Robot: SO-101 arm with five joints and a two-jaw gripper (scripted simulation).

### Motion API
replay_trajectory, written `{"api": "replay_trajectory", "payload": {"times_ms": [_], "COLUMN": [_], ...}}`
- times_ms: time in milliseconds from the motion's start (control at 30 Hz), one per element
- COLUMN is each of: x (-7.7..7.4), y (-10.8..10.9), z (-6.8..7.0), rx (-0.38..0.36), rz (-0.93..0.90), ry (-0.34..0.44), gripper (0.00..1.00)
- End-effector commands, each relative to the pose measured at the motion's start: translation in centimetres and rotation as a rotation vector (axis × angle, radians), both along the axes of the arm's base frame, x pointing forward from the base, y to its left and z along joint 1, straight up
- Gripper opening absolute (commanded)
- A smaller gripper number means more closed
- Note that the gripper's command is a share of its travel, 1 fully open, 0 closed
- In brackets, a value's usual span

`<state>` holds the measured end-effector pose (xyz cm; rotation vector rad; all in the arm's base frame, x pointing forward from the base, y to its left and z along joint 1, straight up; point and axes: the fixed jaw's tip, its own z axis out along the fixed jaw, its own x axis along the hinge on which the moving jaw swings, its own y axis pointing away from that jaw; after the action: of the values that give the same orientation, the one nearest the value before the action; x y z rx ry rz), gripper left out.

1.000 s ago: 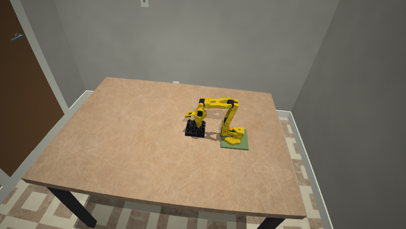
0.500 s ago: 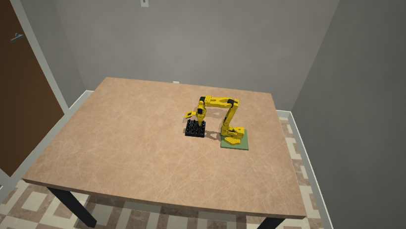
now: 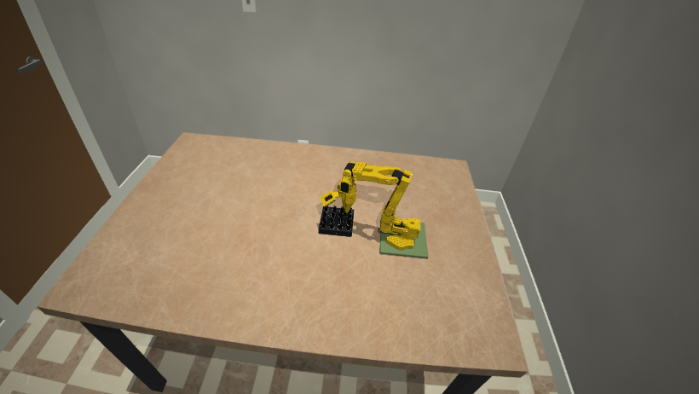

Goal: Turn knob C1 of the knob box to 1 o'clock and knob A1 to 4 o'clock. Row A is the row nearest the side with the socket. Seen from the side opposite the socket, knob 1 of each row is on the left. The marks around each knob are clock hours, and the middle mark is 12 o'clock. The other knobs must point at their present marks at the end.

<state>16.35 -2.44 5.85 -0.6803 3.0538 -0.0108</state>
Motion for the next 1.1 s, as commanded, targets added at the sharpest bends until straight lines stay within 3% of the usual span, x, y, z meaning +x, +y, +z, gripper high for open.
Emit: {"api": "replay_trajectory", "payload": {"times_ms": [0,500,1067], "x": [-0.2,-0.5,-0.6], "y": [-0.6,-1.6,-1.7], "z": [-0.1,-0.1,-0.1], "rx": [0.003,0.002,0.002], "rz": [0.092,0.284,0.308], "ry": [0.014,0.015,0.015], "gripper": [0.09,0.1,0.1]}}
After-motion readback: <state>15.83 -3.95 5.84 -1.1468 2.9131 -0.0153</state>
